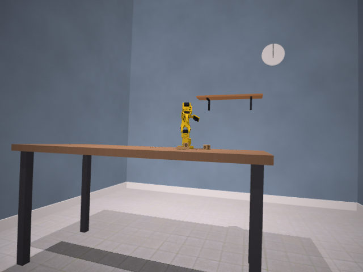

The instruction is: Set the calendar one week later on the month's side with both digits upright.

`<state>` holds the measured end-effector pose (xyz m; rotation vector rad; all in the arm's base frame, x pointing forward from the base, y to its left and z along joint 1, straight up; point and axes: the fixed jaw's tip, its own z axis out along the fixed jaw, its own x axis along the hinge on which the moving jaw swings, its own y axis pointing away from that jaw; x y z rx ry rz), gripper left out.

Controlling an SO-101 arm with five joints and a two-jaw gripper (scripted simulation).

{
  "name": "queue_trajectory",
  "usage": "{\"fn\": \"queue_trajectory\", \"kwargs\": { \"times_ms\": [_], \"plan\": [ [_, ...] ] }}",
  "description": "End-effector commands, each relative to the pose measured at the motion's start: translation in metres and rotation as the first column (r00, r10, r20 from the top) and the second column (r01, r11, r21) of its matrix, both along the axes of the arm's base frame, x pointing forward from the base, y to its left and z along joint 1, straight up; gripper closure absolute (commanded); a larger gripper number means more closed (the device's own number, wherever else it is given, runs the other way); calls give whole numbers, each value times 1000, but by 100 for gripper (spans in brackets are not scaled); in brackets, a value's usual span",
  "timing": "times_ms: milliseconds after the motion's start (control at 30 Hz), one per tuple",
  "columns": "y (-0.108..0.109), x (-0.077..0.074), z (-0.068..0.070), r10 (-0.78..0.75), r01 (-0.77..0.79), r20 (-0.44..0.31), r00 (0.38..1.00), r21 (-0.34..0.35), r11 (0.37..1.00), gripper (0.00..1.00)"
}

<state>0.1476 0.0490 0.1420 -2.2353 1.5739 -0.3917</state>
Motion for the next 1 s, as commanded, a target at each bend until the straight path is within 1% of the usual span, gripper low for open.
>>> {"fn": "queue_trajectory", "kwargs": {
  "times_ms": [0, 300, 567, 633, 800, 967],
  "plan": [
    [1, 1, 10, 3, -4, 55, 998, 20, 1000, 65],
    [2, 1, 10, -2, 1, 53, 999, 26, 1000, 65],
    [9, 1, 11, -43, 40, 37, 998, 67, 997, 65],
    [9, 1, 11, -43, 40, 37, 998, 67, 997, 65],
    [18, 2, 13, -93, 91, 12, 996, 117, 989, 65],
    [31, 2, 14, -158, 161, -29, 987, 180, 970, 65]
  ]
}}
